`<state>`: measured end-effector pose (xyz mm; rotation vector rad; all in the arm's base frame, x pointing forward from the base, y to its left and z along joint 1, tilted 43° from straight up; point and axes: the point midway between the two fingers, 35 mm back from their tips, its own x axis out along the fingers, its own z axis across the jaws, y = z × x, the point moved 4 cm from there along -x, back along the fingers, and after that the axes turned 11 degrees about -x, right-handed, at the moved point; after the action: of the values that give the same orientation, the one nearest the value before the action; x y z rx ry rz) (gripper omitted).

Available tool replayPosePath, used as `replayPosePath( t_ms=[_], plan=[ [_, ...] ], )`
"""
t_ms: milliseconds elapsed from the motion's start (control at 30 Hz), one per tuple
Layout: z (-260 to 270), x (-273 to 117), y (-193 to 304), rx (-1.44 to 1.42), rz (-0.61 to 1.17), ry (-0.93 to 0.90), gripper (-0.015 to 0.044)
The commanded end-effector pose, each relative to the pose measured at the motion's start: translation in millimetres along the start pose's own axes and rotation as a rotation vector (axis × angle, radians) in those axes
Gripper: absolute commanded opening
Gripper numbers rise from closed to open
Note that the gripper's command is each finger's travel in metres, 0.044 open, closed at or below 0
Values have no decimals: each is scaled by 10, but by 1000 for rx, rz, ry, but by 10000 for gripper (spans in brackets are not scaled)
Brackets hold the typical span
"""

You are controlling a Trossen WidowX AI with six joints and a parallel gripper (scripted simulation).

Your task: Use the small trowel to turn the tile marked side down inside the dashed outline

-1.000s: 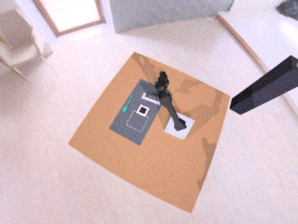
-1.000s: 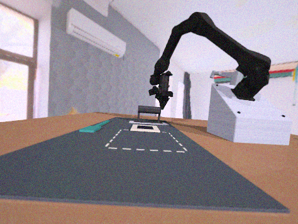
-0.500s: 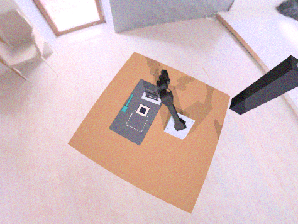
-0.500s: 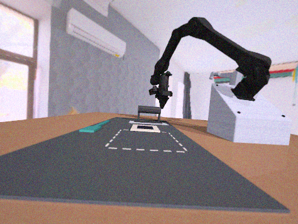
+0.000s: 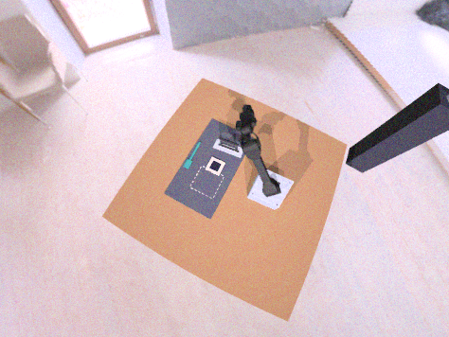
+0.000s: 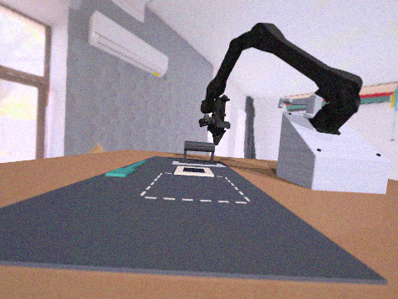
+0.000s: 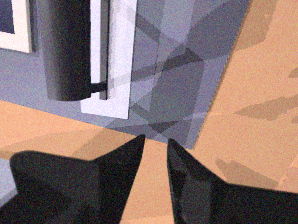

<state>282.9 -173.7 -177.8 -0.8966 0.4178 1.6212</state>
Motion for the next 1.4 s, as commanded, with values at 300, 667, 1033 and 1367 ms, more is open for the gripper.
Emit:
replayPosePath(
  t_ms=[300,667,1033,1367],
  plan=[
    [0,0,0,0,0,0,0],
    [0,0,0,0,0,0,0],
    [293,-160,-538,3,2,3,257],
    [690,-274,-1047,3,2,-4,270]
  ],
)
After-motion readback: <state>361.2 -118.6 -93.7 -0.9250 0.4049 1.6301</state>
